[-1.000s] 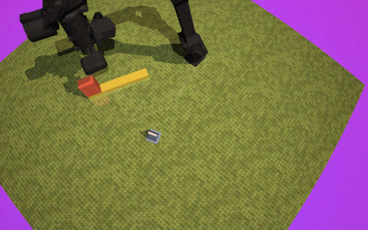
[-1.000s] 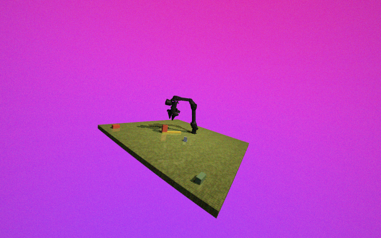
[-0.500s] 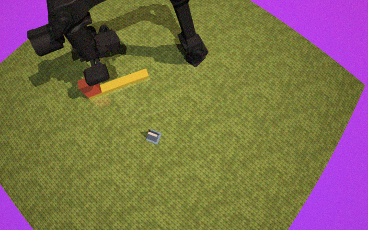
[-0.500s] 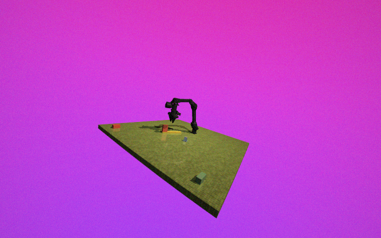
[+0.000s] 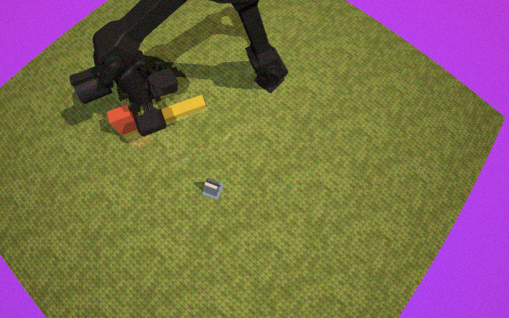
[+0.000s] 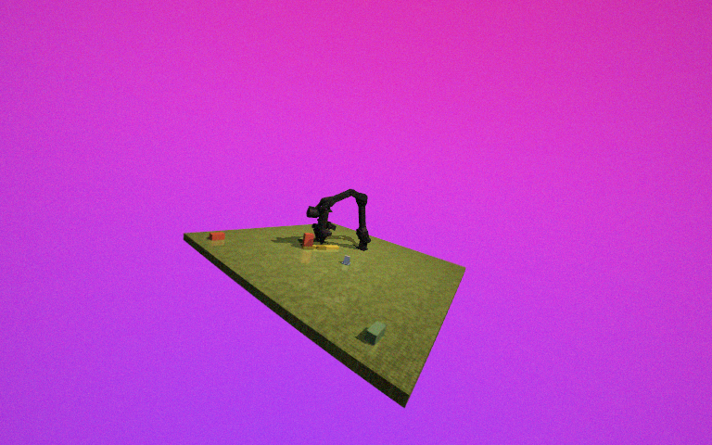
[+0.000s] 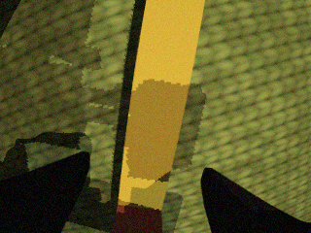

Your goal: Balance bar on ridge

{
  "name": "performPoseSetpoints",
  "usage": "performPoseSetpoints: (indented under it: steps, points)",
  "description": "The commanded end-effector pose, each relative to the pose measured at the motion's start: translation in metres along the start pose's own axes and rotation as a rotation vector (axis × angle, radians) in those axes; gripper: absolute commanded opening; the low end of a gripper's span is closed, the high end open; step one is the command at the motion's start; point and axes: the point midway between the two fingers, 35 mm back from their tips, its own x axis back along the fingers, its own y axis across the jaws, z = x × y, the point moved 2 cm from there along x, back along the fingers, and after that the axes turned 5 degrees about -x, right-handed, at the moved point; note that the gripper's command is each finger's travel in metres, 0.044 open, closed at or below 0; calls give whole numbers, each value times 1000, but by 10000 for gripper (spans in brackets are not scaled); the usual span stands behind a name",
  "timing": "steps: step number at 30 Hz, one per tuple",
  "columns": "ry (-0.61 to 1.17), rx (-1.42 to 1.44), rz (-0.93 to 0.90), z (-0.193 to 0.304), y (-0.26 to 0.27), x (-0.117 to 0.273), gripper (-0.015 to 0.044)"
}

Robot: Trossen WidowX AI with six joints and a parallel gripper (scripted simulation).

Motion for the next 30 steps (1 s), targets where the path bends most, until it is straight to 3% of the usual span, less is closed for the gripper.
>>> performPoseSetpoints:
  steps: [1,30]
  points:
    - [11,-4,6,-1,-1,-6,315]
    - [11,-4,6,0,-1,-32,315]
